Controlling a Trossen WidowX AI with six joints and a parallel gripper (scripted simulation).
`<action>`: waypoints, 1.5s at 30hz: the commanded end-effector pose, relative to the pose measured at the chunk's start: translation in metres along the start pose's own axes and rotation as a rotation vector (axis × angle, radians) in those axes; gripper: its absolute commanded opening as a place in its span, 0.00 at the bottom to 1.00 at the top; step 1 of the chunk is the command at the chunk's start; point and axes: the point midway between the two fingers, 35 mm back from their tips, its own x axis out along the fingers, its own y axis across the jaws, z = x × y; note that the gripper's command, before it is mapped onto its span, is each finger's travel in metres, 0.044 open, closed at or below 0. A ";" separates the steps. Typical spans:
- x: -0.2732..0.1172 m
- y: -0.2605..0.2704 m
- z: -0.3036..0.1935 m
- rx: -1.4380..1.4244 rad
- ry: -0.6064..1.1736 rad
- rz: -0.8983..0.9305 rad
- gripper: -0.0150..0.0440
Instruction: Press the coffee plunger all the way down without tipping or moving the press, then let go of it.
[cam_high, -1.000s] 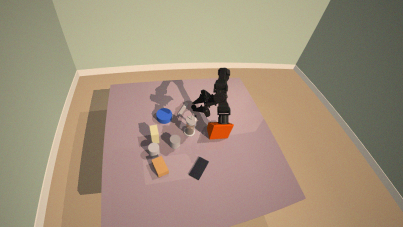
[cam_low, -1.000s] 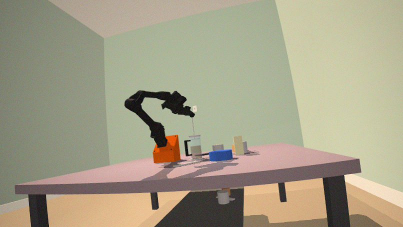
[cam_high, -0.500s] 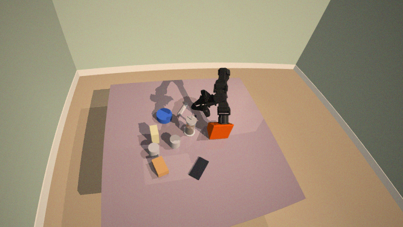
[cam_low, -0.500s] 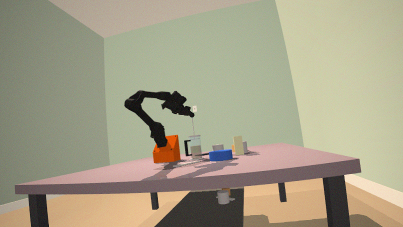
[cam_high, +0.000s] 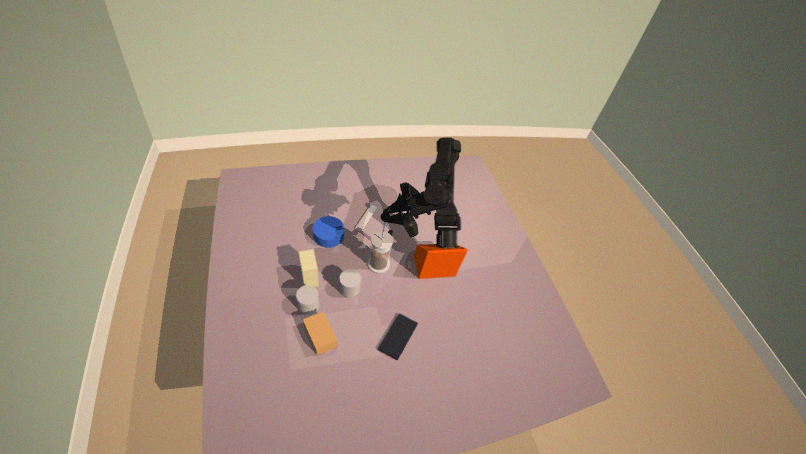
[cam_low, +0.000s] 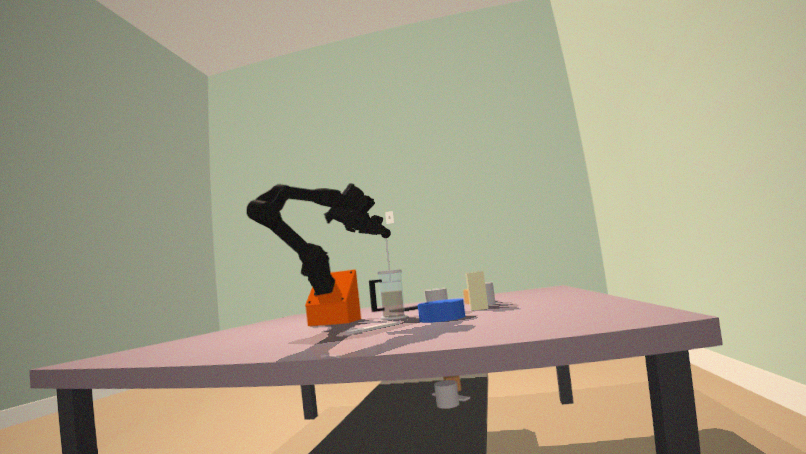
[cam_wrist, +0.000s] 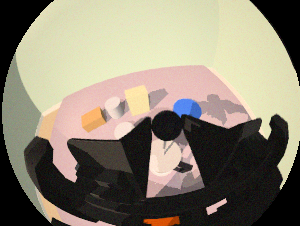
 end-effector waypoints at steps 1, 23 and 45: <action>0.006 0.003 -0.013 -0.005 0.025 0.011 0.47; 0.027 0.008 -0.042 -0.003 0.031 0.018 0.47; 0.050 0.006 -0.070 -0.007 0.011 0.008 0.47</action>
